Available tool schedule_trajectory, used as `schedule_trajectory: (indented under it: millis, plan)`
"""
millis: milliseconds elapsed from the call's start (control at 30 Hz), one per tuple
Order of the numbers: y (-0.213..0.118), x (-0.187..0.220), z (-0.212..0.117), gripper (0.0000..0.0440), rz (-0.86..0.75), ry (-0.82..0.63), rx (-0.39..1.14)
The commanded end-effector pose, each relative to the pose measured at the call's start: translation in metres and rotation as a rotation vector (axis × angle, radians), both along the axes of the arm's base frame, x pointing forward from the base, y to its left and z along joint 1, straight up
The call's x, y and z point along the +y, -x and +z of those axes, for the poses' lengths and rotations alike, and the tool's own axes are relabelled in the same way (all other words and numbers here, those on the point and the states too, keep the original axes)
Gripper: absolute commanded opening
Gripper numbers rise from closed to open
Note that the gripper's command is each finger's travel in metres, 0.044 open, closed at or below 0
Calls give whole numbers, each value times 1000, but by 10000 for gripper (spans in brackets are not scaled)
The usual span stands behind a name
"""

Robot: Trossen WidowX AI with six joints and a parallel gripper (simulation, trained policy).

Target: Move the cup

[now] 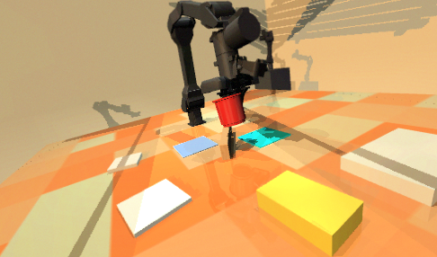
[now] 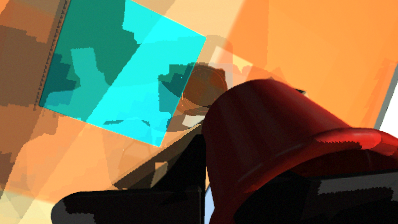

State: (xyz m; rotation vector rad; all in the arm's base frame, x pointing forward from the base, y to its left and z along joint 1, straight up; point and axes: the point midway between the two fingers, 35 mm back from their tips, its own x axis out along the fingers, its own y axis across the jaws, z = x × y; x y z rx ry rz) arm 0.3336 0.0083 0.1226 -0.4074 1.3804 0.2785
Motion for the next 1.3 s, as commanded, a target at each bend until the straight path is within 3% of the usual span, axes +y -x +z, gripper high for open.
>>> schedule_trajectory:
  millis: [0,633,933,1100,1267]
  plan:
    - [-4,11,-6,0,16,-8,0]
    - [-8,70,-36,5,105,-22,-8]
    - [-3,75,-56,52,105,-14,-12]
    - [-8,77,-48,115,101,-37,-55]
    - [-7,78,-39,110,108,-57,-81]
